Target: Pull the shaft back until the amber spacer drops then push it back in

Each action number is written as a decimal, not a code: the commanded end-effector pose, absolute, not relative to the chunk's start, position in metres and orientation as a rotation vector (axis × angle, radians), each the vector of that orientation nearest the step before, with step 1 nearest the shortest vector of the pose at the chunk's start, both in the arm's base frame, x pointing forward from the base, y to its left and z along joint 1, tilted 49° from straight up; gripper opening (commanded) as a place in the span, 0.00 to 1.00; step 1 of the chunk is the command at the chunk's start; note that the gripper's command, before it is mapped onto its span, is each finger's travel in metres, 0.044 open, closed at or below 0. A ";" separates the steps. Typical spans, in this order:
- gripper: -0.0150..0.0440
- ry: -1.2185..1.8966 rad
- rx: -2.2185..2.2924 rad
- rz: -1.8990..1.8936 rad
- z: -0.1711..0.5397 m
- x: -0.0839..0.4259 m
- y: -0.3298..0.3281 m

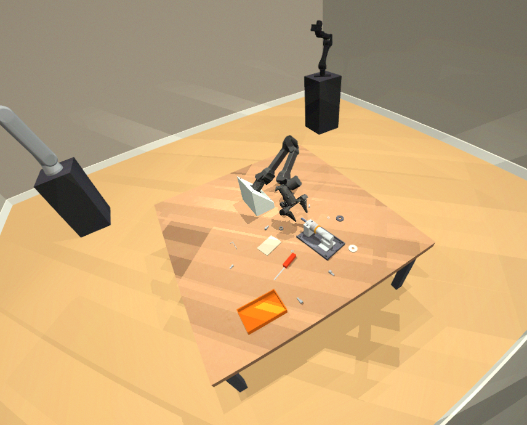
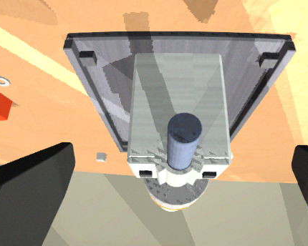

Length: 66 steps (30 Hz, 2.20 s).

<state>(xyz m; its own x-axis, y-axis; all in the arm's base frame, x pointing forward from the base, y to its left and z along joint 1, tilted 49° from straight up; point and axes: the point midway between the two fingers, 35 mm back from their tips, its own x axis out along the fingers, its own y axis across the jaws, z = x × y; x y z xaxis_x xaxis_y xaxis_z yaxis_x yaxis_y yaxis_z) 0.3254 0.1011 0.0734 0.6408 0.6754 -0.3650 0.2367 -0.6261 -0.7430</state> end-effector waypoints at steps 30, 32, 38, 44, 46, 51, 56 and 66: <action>1.00 -0.704 -2.189 0.845 0.062 0.346 0.123; 1.00 -0.704 -2.189 0.845 0.062 0.346 0.123; 1.00 -0.704 -2.189 0.845 0.062 0.346 0.123; 1.00 -0.704 -2.189 0.845 0.062 0.346 0.123; 1.00 -0.704 -2.189 0.845 0.062 0.346 0.123; 1.00 -0.704 -2.189 0.845 0.062 0.346 0.123; 1.00 -0.704 -2.189 0.845 0.061 0.348 0.125; 1.00 -0.705 -2.188 0.844 0.056 0.357 0.135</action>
<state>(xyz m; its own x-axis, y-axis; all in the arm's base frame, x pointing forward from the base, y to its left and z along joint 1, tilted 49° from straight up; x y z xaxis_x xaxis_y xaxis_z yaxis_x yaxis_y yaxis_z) 0.3543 0.1323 0.0568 0.6414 0.6763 -0.3622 0.2381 -0.6243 -0.7440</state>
